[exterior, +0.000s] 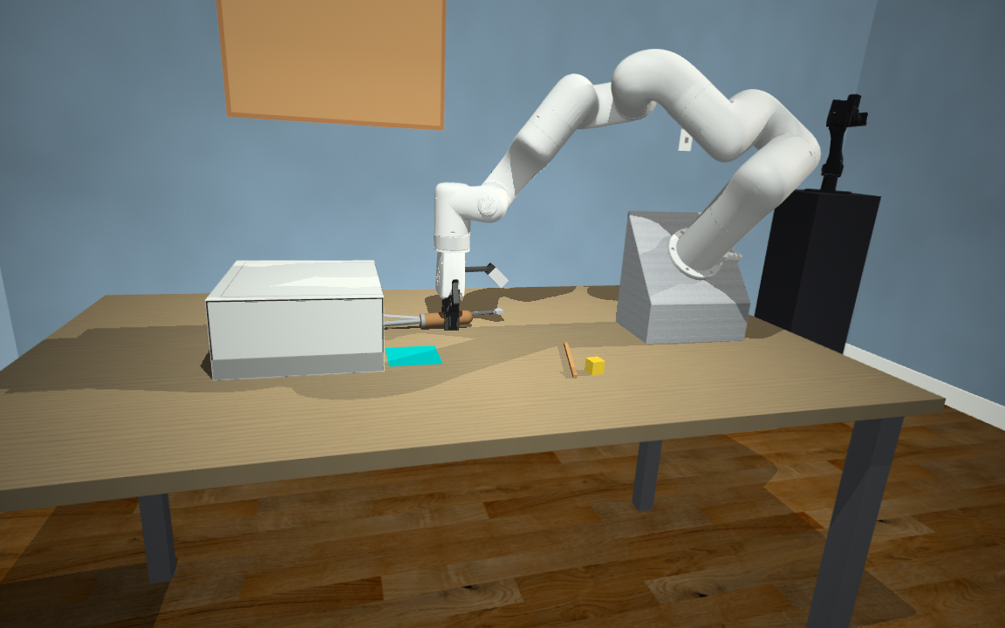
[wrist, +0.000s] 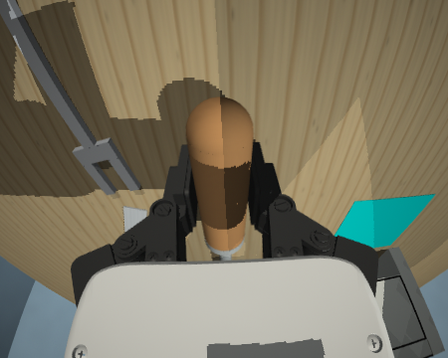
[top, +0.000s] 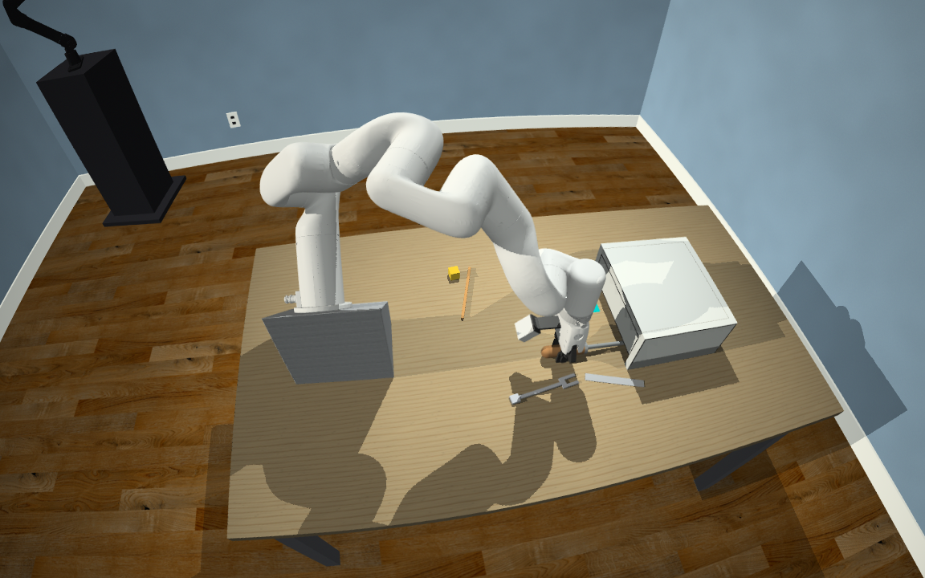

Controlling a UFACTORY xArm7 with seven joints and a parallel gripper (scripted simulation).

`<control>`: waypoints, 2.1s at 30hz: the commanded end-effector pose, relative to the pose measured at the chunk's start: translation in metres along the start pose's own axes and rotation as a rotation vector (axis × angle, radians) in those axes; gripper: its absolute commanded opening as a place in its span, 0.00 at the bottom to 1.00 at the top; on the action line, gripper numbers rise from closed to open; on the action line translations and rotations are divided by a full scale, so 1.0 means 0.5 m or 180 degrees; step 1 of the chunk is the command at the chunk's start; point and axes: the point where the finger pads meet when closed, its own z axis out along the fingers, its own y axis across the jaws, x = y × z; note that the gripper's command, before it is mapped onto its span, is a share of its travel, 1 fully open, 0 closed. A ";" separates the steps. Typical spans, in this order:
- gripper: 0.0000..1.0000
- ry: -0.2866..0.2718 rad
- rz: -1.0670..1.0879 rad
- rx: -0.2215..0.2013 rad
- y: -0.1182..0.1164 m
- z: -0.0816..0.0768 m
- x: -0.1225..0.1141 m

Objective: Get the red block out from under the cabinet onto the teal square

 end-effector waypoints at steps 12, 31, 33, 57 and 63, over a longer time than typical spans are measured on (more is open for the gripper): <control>0.00 -0.0010 0.0002 0.0007 -0.002 -0.005 -0.071; 0.00 -0.0010 0.0002 0.0007 -0.002 -0.005 -0.127; 0.00 -0.0010 0.0003 0.0007 -0.002 -0.005 -0.131; 0.00 -0.0010 0.0003 0.0007 -0.002 -0.005 -0.153; 0.00 -0.0010 0.0003 0.0007 -0.002 -0.005 -0.154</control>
